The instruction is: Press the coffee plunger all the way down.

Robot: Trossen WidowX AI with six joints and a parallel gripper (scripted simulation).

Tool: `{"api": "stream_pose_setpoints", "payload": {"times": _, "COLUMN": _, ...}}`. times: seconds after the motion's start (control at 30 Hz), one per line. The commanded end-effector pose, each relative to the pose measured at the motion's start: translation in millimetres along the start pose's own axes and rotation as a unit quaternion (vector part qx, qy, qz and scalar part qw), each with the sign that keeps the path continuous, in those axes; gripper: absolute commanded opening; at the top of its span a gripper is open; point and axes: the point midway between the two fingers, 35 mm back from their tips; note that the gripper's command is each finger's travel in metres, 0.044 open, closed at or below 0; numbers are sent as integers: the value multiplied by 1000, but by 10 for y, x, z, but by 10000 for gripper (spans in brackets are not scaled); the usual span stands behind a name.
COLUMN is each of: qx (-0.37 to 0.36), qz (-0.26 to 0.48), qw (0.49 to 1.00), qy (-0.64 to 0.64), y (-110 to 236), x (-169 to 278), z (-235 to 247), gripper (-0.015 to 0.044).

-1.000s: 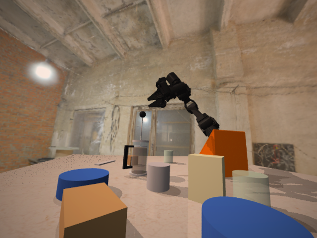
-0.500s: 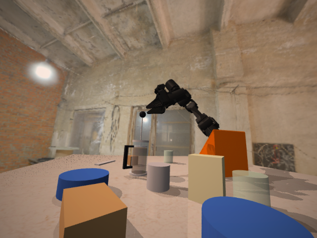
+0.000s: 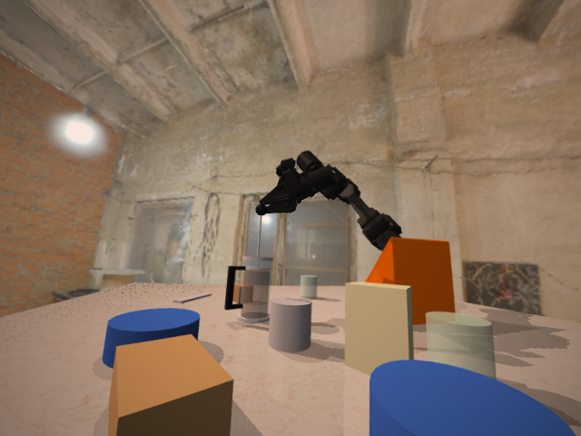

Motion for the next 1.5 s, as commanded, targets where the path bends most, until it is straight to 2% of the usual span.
{"api": "stream_pose_setpoints", "payload": {"times": 0.0, "qx": 1, "qz": -1, "qw": 1000, "qy": 1, "y": -55, "x": -7, "z": -9, "gripper": 440}}
{"api": "stream_pose_setpoints", "payload": {"times": 0.1, "qx": 1, "qz": -1, "qw": 1000, "qy": 1, "y": -72, "x": -5, "z": -10, "gripper": 440}}
{"api": "stream_pose_setpoints", "payload": {"times": 0.47, "qx": 1, "qz": -1, "qw": 1000, "qy": 1, "y": -72, "x": -5, "z": -10, "gripper": 151}}
{"api": "stream_pose_setpoints", "payload": {"times": 0.6, "qx": 1, "qz": -1, "qw": 1000, "qy": 1, "y": -72, "x": -5, "z": -10, "gripper": 127}}
{"api": "stream_pose_setpoints", "payload": {"times": 1.47, "qx": -1, "qz": 0, "qw": 1000, "qy": 0, "y": -264, "x": 202, "z": 57, "gripper": 127}}
Point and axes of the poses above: the point midway between the two fingers, 35 mm back from their tips, its own y axis back along the fingers, its own z axis across the jaws, x = y × z, and after that the axes turned 7 degrees about y, right-handed
